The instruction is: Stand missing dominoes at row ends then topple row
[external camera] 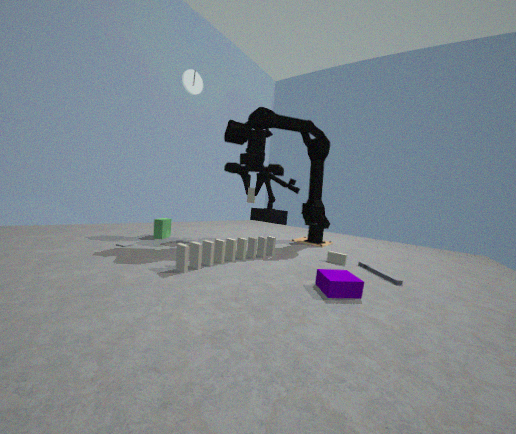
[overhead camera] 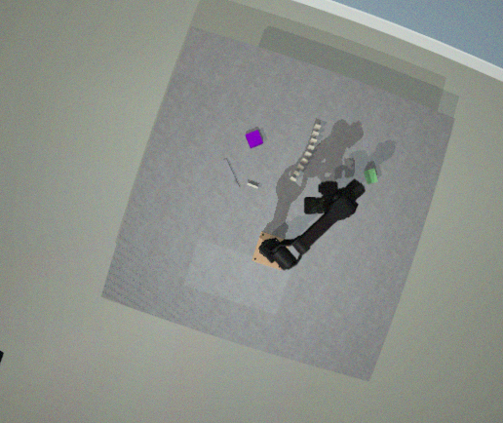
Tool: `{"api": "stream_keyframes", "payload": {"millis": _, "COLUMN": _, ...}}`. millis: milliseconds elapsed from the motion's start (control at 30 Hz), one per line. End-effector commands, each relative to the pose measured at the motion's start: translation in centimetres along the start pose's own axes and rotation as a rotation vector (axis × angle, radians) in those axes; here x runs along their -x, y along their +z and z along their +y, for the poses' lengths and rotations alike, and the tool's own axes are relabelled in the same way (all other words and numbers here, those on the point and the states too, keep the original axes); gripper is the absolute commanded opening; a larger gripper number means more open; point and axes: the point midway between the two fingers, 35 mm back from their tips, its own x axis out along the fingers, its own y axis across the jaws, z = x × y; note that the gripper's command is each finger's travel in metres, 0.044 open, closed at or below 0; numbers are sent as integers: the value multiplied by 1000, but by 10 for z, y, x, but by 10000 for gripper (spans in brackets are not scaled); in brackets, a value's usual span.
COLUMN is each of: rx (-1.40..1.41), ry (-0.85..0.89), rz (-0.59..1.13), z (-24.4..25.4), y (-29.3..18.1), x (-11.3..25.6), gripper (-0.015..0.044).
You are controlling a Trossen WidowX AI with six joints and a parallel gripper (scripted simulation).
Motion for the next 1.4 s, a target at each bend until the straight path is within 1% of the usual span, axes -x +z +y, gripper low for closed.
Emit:
{"api": "stream_keyframes", "payload": {"millis": 0, "rx": -6, "ry": 2, "rz": 1, "z": 3, "y": 0, "x": 6, "gripper": 107}}
{"api": "stream_keyframes", "payload": {"millis": 100, "rx": -114, "ry": 4, "rz": 0, "z": 22, "y": 21, "x": 6, "gripper": 107}}
{"api": "stream_keyframes", "payload": {"millis": 300, "rx": -402, "ry": 9, "rz": -1, "z": 83, "y": 68, "x": 7, "gripper": 107}}
{"api": "stream_keyframes", "payload": {"millis": 467, "rx": -560, "ry": 13, "rz": -2, "z": 122, "y": 87, "x": 7, "gripper": 107}}
{"api": "stream_keyframes", "payload": {"millis": 933, "rx": -566, "ry": 13, "rz": -2, "z": 124, "y": 88, "x": 5, "gripper": 107}}
{"api": "stream_keyframes", "payload": {"millis": 1367, "rx": -566, "ry": 13, "rz": -2, "z": 122, "y": 96, "x": -47, "gripper": 107}}
